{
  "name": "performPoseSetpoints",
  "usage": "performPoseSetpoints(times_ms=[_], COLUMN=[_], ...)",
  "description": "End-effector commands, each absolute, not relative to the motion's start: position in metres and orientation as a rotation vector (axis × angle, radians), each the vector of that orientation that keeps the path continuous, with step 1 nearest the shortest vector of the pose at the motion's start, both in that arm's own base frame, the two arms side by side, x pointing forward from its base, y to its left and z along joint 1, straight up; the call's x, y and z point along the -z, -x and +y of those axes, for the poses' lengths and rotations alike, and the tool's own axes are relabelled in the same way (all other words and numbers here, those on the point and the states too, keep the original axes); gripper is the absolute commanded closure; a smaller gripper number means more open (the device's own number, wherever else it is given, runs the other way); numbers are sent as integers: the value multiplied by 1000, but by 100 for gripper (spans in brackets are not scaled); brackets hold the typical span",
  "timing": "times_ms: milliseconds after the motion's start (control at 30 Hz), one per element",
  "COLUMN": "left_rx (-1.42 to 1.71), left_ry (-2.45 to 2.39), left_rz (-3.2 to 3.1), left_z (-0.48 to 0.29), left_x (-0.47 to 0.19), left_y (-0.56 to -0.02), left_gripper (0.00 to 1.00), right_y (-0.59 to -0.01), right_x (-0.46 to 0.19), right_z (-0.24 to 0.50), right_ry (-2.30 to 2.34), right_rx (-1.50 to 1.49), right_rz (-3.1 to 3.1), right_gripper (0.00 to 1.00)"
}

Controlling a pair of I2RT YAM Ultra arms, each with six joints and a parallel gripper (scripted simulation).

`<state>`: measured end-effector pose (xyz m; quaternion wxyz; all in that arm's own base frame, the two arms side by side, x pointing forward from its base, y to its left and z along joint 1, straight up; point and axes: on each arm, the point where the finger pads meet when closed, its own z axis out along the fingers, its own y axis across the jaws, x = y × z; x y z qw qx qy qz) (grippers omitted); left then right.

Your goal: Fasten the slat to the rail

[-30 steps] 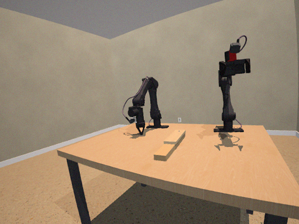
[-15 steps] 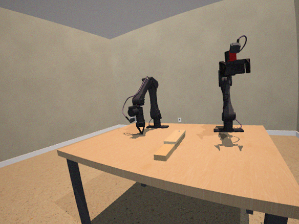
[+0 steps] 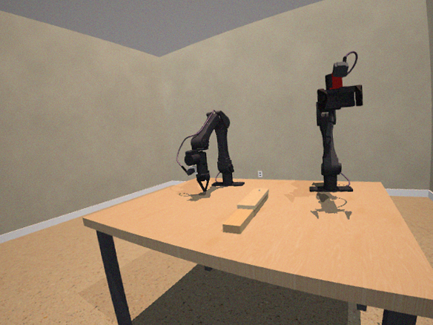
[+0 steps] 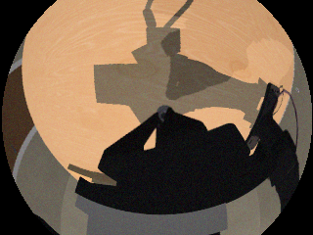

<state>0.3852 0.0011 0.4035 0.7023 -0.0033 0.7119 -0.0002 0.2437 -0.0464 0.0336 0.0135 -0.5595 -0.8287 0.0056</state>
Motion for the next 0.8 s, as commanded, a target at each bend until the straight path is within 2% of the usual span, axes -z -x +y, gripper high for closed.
performPoseSetpoints(times_ms=[0,767], left_rx=[0,0], left_ry=[0,0], left_rz=[1558,1558], left_z=[1,1], left_x=[-412,-412], left_y=[-381,-381], left_gripper=[0,0], right_y=[-250,-248], right_x=[-54,-82], right_z=[-48,-48], right_ry=[1766,1771], right_rx=[5,6], right_rz=[-2607,-2607], right_gripper=[88,88])
